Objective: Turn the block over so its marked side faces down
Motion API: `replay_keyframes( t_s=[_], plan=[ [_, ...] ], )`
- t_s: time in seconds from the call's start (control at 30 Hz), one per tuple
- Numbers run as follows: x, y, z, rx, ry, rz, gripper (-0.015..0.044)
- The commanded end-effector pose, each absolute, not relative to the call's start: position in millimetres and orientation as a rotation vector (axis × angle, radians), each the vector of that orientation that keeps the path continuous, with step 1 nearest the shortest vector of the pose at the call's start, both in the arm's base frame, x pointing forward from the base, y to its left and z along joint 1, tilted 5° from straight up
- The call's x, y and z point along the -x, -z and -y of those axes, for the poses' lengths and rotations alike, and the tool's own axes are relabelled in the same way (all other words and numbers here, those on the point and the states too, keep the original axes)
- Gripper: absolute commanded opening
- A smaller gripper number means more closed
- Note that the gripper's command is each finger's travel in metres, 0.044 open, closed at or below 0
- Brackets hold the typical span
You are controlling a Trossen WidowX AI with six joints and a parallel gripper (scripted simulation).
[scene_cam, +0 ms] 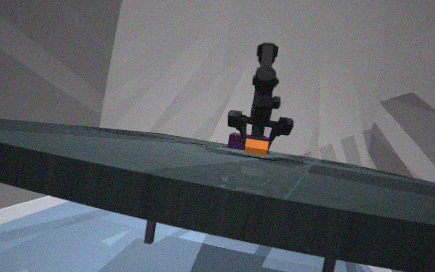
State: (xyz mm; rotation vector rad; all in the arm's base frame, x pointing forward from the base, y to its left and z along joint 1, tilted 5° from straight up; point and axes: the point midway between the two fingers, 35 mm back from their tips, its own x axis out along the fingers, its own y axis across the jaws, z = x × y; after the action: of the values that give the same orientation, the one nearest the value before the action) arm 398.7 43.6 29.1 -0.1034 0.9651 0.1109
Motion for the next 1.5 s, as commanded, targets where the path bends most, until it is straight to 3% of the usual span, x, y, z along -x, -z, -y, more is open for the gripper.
replay_keyframes(
  t_s=[0.0, 0.43, 1.47],
  plan=[
    [-396, -38, -44, 0.102, -0.122, -0.878, 0.0],
    [-397, -37, -44, 0.101, -0.122, -0.859, 0.0],
    [-410, -3, -45, 0.059, -0.141, -0.416, 0.0]
  ],
)
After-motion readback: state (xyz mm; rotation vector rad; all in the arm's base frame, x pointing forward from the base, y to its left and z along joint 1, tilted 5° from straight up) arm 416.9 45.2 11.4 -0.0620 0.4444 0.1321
